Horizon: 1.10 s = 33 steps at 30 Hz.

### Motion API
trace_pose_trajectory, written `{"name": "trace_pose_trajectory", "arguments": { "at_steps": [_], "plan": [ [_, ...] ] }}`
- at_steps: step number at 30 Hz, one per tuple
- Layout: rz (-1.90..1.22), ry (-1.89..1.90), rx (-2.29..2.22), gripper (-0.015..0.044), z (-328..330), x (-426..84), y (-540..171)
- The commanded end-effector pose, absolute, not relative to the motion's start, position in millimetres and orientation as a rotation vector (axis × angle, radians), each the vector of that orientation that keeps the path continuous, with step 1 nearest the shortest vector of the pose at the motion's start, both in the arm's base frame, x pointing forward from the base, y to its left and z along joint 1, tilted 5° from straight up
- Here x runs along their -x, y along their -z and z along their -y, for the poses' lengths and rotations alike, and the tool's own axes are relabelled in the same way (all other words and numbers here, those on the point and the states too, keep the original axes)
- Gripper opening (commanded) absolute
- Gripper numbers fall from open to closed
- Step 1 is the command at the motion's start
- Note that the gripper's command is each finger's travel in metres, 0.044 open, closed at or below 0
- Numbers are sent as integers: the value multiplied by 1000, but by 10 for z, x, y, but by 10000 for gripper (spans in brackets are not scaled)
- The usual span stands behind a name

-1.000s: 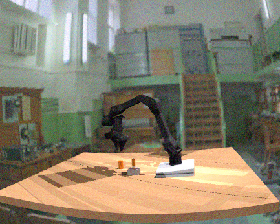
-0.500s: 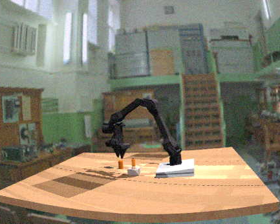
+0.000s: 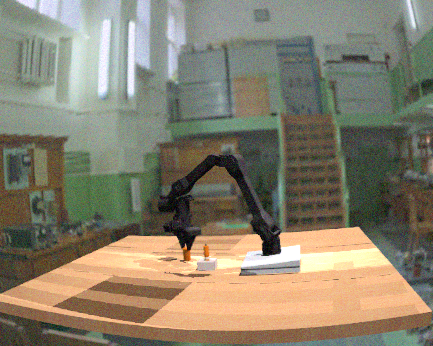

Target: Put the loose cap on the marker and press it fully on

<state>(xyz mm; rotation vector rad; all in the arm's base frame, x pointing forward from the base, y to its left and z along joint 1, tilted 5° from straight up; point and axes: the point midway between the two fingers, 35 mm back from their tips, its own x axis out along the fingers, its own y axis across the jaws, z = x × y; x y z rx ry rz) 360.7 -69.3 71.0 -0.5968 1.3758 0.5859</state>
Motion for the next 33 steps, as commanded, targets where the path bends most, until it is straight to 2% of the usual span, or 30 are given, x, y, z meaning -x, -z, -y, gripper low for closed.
{"name": "trace_pose_trajectory", "arguments": {
  "at_steps": [1,18,22,31,33],
  "plan": [
    [-1378,-579,598,253,698,-3613,-640],
    [-1378,-579,598,253,688,-3626,-396],
    [-1378,-579,598,148,689,-3624,-396],
    [-1378,-579,598,88,684,-3618,-395],
    [-1378,-579,598,36,685,-3618,-415]
  ]
}}
